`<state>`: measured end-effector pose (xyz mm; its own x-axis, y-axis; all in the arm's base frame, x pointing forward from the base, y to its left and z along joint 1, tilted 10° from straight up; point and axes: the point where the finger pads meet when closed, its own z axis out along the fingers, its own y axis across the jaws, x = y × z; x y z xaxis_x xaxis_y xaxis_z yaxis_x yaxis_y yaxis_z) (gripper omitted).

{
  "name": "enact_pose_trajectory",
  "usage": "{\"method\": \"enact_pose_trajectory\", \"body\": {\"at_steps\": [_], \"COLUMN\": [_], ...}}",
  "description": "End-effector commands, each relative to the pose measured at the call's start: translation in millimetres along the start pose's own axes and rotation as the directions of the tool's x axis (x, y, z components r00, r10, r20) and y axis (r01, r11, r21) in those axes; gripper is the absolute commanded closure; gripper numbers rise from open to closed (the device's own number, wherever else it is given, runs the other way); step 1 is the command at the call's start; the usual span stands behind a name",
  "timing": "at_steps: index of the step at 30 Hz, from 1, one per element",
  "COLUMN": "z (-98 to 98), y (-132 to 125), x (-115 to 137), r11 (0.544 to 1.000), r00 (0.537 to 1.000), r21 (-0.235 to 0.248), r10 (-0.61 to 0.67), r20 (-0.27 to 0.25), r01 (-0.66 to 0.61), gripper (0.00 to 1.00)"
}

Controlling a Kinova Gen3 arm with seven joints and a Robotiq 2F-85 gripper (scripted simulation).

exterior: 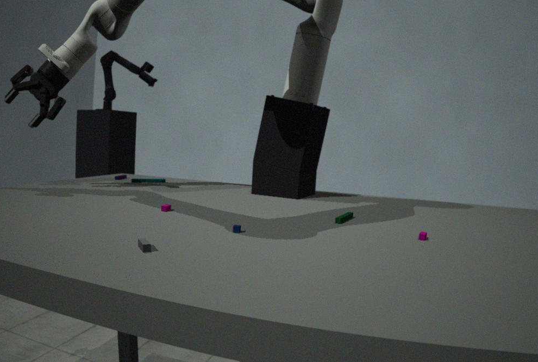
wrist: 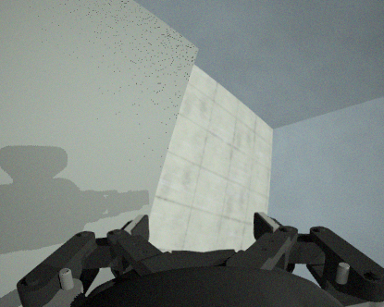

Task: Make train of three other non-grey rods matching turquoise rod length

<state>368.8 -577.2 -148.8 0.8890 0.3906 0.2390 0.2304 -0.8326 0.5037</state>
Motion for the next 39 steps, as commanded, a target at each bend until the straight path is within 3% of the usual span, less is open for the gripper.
{"method": "enact_pose_trajectory", "body": {"at_steps": [1, 2, 3, 13, 14, 25, 26, 34, 35, 39], "z": [1.1, 1.1, -0.2, -0.2, -1.9, -1.9, -3.8, -3.8, -6.1, -6.1], "y": [1, 1, -2, -2, -6, -6, -11, -11, -17, -17], "x": [-38, -38, -57, -57, -74, -74, -92, -92, -109, -109], "r11": [1.000, 1.000, 0.999, 0.999, 0.996, 0.996, 0.992, 0.992, 0.987, 0.987], "r00": [1.000, 1.000, 0.999, 0.999, 0.997, 0.997, 0.994, 0.994, 0.990, 0.990], "r21": [0.012, 0.012, 0.034, 0.034, 0.058, 0.058, 0.083, 0.083, 0.110, 0.110], "r10": [-0.003, -0.003, -0.036, -0.036, -0.068, -0.068, -0.098, -0.098, -0.127, -0.127], "r20": [0.027, 0.027, 0.036, 0.036, 0.044, 0.044, 0.050, 0.050, 0.055, 0.055], "r01": [0.003, 0.003, 0.035, 0.035, 0.065, 0.065, 0.094, 0.094, 0.120, 0.120], "gripper": [0.00, 0.00, 0.00, 0.00, 0.00, 0.00, 0.00, 0.00, 0.00, 0.00]}}
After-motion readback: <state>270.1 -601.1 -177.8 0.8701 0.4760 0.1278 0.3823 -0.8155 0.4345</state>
